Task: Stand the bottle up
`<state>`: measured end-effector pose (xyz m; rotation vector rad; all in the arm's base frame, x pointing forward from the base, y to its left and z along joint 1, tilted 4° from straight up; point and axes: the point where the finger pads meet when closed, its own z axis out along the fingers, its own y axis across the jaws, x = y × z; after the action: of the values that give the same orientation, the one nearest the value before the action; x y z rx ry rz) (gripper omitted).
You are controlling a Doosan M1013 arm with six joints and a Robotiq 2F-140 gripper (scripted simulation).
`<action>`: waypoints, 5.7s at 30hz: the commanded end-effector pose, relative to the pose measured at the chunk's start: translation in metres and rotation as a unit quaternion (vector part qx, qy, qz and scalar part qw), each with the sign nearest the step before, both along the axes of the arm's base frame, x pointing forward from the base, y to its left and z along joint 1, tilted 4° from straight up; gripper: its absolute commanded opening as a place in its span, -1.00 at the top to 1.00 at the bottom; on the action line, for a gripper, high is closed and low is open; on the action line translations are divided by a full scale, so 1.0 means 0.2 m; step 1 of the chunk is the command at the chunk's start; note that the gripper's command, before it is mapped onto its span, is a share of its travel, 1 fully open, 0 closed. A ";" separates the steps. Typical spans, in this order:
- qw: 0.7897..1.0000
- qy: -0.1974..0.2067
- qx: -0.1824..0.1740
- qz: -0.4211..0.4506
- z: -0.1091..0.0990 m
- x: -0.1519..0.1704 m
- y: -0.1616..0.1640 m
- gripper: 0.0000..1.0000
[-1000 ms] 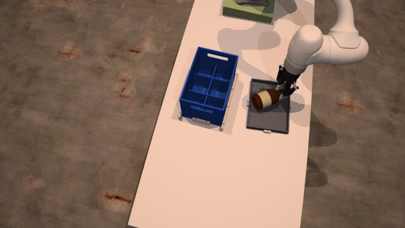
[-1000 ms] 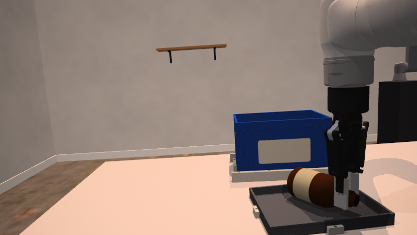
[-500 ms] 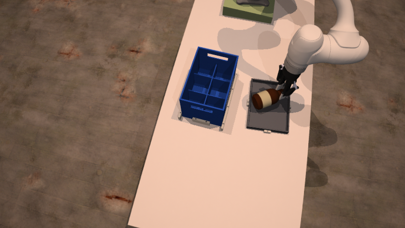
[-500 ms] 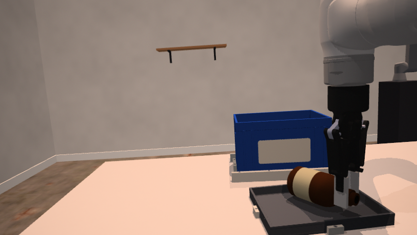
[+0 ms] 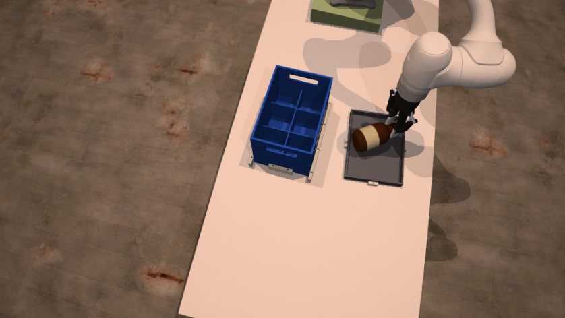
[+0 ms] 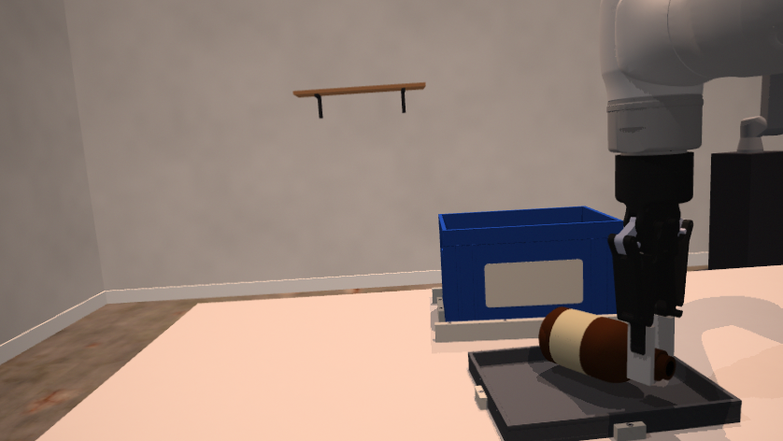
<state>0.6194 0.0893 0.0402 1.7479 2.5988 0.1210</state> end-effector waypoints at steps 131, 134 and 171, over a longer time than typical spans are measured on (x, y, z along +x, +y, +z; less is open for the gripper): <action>1.000 0.000 0.000 0.000 0.74 -0.04 -0.04 0.80; 1.000 0.000 0.000 0.000 0.75 -0.04 -0.04 0.80; 1.000 0.000 0.000 0.000 0.75 -0.04 -0.04 0.80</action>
<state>0.6121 0.0804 0.1893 1.7479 2.5988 0.1210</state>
